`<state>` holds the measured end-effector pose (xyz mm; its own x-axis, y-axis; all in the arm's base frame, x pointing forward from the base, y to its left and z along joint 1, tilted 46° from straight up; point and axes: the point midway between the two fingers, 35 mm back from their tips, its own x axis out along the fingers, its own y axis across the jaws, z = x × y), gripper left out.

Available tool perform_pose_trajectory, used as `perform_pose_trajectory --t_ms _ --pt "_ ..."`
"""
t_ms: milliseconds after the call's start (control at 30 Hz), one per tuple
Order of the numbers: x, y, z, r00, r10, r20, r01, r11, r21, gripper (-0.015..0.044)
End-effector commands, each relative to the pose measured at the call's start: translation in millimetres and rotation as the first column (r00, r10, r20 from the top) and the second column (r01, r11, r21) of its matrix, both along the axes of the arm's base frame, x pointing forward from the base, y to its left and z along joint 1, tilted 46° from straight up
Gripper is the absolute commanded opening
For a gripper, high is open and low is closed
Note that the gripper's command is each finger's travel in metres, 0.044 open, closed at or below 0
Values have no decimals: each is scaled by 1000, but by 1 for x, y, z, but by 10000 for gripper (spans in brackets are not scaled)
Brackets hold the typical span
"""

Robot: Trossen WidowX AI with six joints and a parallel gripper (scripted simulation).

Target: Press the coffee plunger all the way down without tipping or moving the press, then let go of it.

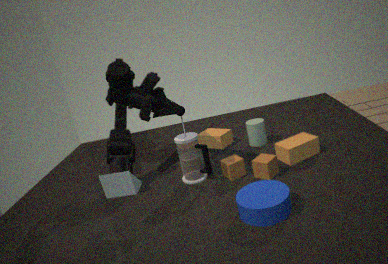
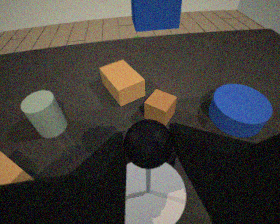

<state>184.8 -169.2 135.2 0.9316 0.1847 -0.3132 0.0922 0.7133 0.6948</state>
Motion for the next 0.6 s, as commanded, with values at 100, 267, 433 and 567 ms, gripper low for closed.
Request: perform_pose_trajectory --t_ms 100,267,433,567 --pt "3 16 -17 999 20 -31 -19 999 26 117" --pt "4 22 -23 999 19 -29 -19 999 26 117" --pt "6 27 -28 999 19 -28 -18 999 27 117" --pt "8 32 -32 999 19 -26 -18 999 27 117"
